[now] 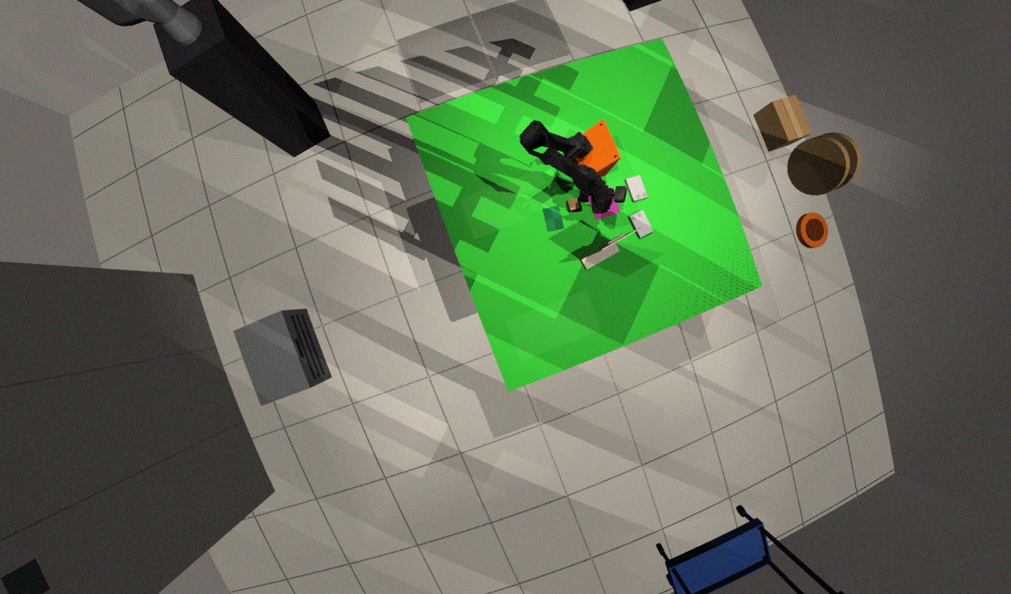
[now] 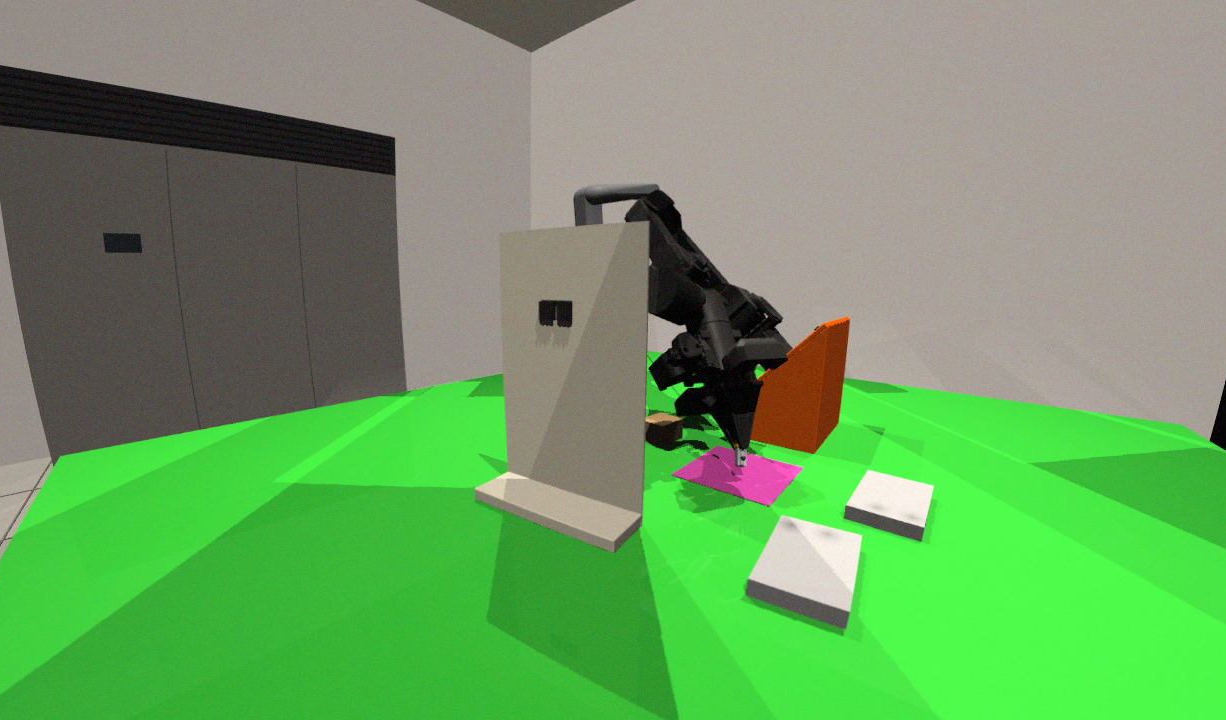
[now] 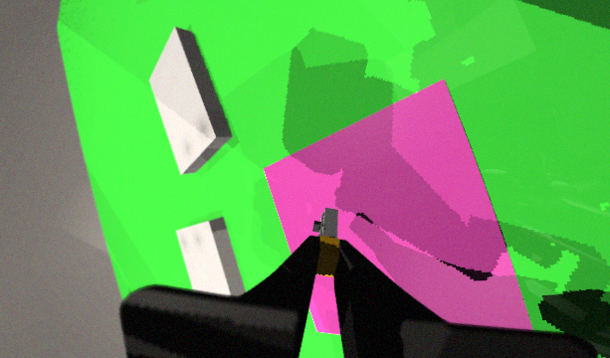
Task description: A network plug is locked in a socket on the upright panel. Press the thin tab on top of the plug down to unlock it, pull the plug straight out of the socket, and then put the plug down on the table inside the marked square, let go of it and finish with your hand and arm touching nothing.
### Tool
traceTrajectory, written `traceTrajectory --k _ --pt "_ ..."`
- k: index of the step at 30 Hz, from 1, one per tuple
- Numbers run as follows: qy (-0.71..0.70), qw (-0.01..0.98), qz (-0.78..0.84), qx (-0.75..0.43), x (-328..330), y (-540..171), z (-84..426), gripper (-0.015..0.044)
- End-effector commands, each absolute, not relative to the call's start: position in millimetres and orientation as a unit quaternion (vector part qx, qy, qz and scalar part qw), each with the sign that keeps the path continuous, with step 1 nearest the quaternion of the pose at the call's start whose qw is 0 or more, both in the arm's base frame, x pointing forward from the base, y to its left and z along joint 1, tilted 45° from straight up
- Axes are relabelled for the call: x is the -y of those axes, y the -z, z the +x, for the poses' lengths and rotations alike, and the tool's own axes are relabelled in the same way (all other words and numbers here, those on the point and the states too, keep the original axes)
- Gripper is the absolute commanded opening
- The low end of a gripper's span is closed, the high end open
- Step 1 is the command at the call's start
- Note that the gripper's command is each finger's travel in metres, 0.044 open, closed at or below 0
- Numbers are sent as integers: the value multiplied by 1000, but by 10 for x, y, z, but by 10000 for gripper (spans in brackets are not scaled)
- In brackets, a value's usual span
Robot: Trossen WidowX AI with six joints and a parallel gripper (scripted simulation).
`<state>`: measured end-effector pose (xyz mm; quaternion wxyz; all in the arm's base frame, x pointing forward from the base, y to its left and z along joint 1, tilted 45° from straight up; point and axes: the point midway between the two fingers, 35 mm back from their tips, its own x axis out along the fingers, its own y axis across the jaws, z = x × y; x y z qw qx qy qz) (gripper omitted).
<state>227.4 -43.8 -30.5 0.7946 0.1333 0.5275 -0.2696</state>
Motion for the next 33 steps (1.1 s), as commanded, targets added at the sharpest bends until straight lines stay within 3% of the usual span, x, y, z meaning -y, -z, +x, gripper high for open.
traceTrajectory --k 1,23,29,33 --pt "268 792 132 -532 468 359 2234 0" --pt "270 793 132 -530 538 391 2242 0" --pt "270 793 132 -530 538 391 2242 156" --pt "270 793 132 -530 538 391 2242 156"
